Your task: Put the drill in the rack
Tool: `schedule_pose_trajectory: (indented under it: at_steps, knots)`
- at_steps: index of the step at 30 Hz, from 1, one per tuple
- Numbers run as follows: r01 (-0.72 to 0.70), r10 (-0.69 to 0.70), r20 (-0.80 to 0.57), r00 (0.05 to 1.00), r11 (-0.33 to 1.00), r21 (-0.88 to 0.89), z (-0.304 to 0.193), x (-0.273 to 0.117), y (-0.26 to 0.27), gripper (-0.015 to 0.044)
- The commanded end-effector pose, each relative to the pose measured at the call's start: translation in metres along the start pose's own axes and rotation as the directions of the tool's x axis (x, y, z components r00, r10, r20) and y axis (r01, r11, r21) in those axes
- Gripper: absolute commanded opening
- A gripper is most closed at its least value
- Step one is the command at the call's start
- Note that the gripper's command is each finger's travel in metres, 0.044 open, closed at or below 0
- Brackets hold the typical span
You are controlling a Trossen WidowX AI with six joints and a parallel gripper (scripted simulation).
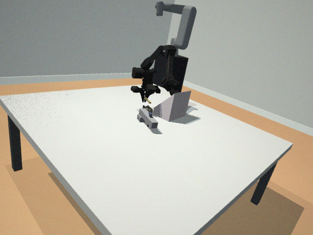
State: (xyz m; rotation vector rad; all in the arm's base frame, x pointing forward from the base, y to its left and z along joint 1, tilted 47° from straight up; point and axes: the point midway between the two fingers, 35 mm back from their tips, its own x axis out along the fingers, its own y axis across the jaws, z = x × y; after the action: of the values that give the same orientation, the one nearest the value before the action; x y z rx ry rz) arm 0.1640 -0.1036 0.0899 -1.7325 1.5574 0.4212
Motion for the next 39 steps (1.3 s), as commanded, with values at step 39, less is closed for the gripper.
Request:
schedule_pose_trajectory:
  at_steps: [39]
  knots:
    - [0.003,-0.003,0.002,1.000,1.000,-0.001,-0.004,0.045,0.008,0.0000]
